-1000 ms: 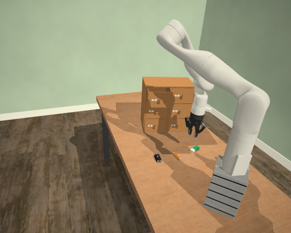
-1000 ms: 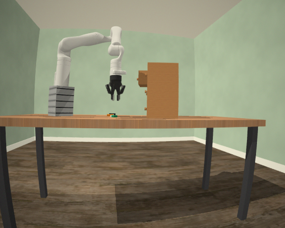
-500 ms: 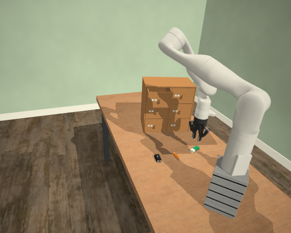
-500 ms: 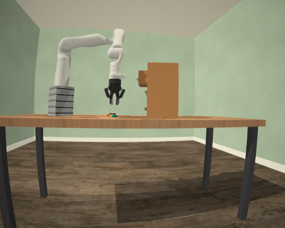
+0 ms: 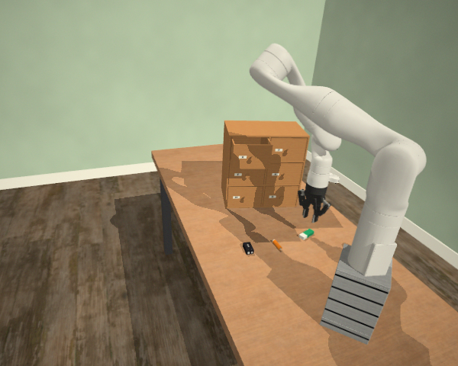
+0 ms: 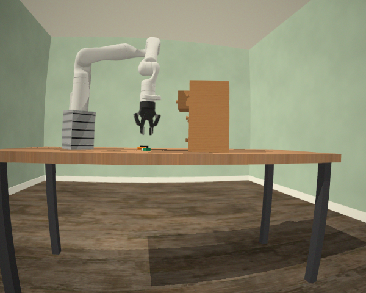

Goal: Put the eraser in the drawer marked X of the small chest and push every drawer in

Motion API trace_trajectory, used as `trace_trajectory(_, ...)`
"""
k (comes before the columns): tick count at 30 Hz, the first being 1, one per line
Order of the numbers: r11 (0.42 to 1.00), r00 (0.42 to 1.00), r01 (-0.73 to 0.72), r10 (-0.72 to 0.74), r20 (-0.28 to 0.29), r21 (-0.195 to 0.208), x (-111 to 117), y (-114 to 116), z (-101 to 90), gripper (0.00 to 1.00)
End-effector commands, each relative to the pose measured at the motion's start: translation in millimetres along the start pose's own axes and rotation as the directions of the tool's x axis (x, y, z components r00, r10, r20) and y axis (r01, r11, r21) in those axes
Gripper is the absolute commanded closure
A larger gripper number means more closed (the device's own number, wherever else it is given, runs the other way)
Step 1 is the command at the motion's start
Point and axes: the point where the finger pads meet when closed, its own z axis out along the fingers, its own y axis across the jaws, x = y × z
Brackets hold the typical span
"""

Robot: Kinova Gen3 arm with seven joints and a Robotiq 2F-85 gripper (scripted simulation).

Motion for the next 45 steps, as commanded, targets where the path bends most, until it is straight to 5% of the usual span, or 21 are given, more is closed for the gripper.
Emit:
trace_trajectory(1,1.000,1.000,0.000,0.000,0.000,0.001,0,0,-0.5,0.62)
trace_trajectory(26,1.000,1.000,0.000,0.000,-0.001,0.002,0,0,3.3,0.62)
trace_trajectory(45,1.000,1.000,0.000,0.000,-0.001,0.002,0,1,43.0,0.62)
